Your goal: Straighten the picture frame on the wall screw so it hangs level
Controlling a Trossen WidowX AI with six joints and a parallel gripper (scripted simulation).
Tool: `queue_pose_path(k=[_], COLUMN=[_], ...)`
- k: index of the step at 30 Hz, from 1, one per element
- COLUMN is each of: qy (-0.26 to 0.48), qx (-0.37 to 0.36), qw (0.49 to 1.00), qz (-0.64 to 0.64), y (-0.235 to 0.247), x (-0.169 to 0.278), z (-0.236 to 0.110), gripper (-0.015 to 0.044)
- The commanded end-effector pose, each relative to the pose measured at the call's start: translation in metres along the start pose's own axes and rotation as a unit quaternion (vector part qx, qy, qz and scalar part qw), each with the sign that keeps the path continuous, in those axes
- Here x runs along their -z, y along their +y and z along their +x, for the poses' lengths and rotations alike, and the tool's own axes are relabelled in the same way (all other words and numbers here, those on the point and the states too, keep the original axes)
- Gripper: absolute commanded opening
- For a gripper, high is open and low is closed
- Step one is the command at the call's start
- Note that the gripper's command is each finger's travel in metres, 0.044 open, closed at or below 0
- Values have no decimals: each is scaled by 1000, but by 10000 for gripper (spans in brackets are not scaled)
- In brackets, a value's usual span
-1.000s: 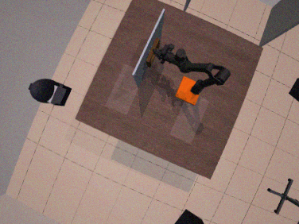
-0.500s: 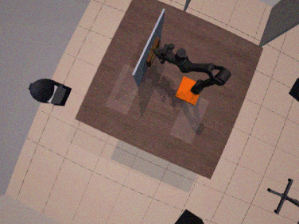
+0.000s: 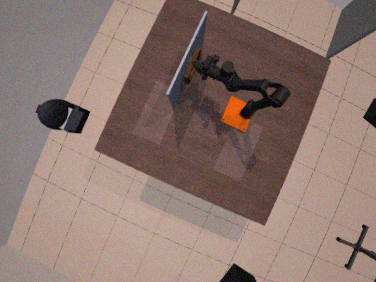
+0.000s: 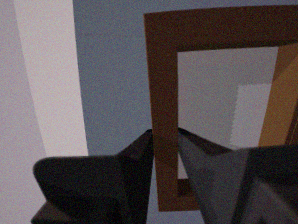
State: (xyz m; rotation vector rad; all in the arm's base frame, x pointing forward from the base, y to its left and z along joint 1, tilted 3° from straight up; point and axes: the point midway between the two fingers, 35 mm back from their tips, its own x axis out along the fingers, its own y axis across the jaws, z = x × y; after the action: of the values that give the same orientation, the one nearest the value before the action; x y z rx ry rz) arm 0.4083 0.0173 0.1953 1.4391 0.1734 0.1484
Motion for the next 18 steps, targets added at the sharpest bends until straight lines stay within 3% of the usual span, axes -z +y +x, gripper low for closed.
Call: queue_pose_path(k=[1, 18], qy=[-2, -2], qx=[-4, -4], qw=[1000, 1000], qz=[1, 0], y=[2, 3], x=[-1, -3], z=[0, 0], gripper=[0, 0])
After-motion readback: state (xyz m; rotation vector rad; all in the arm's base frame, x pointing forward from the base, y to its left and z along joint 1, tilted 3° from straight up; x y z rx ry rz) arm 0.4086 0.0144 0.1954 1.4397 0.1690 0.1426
